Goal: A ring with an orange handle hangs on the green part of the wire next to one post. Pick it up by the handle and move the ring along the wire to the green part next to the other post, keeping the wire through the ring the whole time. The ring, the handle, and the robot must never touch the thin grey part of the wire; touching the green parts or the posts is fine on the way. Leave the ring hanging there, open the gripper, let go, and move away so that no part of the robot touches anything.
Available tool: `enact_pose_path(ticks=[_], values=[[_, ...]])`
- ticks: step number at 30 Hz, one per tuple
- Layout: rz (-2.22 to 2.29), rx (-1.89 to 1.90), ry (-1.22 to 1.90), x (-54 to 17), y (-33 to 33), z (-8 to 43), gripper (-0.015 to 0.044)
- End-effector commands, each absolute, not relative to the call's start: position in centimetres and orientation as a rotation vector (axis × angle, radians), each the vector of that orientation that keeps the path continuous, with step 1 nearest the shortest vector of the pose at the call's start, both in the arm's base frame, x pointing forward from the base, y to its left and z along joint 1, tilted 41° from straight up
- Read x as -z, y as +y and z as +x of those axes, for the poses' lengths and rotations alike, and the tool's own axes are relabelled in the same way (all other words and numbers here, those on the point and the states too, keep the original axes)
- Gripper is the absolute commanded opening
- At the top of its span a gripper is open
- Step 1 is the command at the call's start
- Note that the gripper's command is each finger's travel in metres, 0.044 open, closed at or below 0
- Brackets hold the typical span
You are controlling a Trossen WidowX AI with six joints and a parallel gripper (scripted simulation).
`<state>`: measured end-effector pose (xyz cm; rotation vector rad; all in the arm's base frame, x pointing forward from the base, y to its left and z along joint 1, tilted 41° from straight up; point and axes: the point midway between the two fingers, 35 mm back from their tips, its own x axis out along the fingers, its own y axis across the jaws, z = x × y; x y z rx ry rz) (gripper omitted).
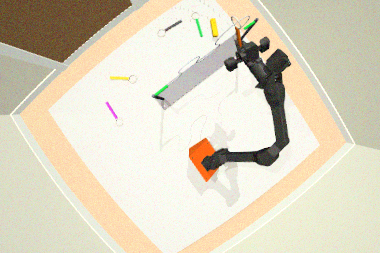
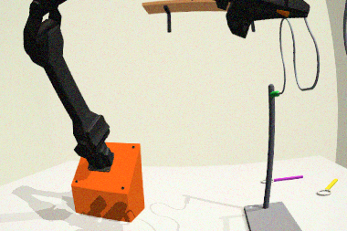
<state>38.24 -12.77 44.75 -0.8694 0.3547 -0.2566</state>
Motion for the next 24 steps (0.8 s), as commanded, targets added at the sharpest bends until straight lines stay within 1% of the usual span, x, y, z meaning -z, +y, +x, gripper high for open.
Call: enact_pose_path(ticks=[1,24], values=[[-0.918,0.268,0.352,-44.71,-12.90,38.15,-0.0150],[-1.200,0.320,0.305,-45.52,-13.42,38.20,-0.0150]])
